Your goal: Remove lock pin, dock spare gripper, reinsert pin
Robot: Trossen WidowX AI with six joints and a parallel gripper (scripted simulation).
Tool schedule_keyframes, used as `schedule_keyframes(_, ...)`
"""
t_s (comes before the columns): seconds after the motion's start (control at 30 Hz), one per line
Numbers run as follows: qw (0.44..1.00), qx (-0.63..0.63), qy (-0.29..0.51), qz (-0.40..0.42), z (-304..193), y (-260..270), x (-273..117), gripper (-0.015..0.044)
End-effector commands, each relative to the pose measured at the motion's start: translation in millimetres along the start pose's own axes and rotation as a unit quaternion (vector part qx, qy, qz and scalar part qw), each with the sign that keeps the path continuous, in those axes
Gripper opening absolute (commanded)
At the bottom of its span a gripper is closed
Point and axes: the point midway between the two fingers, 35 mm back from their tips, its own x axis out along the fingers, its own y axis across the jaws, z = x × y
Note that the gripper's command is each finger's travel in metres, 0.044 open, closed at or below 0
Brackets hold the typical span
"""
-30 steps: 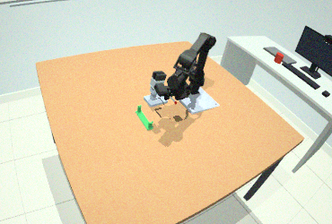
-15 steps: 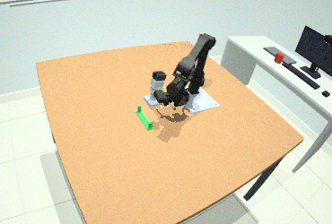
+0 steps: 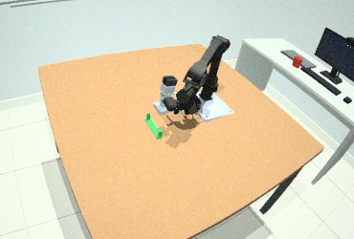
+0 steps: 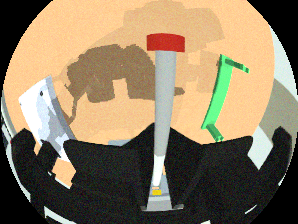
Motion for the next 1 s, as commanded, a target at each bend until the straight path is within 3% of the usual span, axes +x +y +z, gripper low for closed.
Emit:
schedule_keyframes(0.0,1.000,0.000,-0.002,0.000,-2.8,0.9,-0.4,0.0000)
schedule_keyframes(0.97,1.000,-0.001,-0.002,0.004,-23.6,-0.5,6.6,0.0000)
